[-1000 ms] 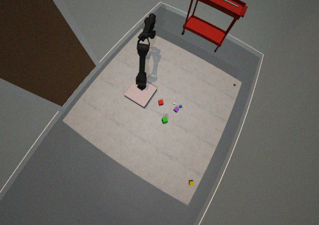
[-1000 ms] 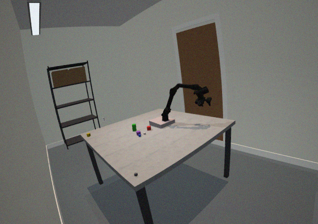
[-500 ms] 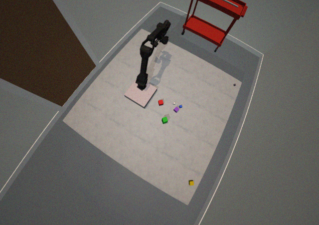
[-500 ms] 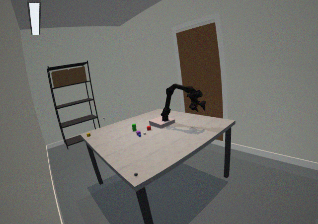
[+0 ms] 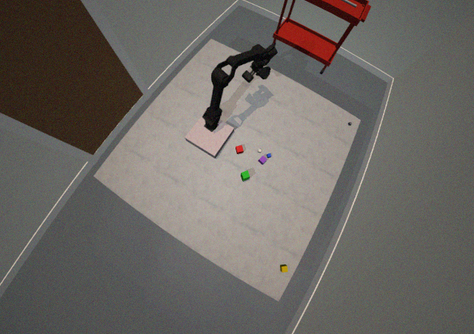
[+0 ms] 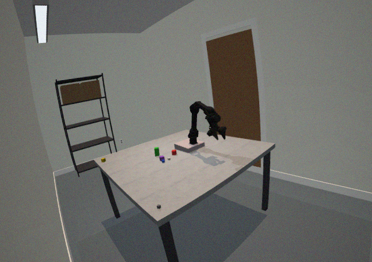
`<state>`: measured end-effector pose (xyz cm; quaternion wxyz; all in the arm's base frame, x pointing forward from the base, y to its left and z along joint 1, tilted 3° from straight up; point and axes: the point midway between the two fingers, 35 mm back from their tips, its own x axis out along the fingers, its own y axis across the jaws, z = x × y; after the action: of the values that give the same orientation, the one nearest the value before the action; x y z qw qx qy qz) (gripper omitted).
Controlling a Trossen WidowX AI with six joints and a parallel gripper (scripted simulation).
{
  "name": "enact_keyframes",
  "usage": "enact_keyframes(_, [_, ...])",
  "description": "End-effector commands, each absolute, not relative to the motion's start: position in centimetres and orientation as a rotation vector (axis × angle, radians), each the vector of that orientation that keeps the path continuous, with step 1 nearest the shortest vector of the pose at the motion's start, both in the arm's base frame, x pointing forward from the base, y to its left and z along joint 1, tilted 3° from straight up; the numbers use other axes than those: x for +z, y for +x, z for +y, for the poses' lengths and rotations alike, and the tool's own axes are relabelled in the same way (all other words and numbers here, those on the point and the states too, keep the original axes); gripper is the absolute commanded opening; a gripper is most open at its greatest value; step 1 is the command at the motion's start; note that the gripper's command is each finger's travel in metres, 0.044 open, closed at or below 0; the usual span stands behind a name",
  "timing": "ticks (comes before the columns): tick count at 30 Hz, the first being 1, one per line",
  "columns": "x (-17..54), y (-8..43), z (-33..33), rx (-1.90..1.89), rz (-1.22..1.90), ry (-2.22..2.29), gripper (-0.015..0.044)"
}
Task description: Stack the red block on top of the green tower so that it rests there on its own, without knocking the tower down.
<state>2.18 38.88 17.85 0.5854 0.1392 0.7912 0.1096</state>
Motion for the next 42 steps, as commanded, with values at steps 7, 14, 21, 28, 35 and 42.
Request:
enact_keyframes(7, [16.4,10.8,34.9,0.154,1.743,0.389,0.044])
enact_keyframes(14, [15.4,16.0,30.9,0.075,1.68,0.429,0.044])
enact_keyframes(21, [14.4,20.2,26.1,-0.011,1.626,0.46,0.044])
enact_keyframes(28, [13.4,23.3,20.8,-0.1,1.582,0.485,0.044])
enact_keyframes(35, [12.5,25.1,15.4,-0.186,1.549,0.504,0.044])
enact_keyframes(42, [11.6,25.8,9.9,-0.273,1.527,0.521,0.044])
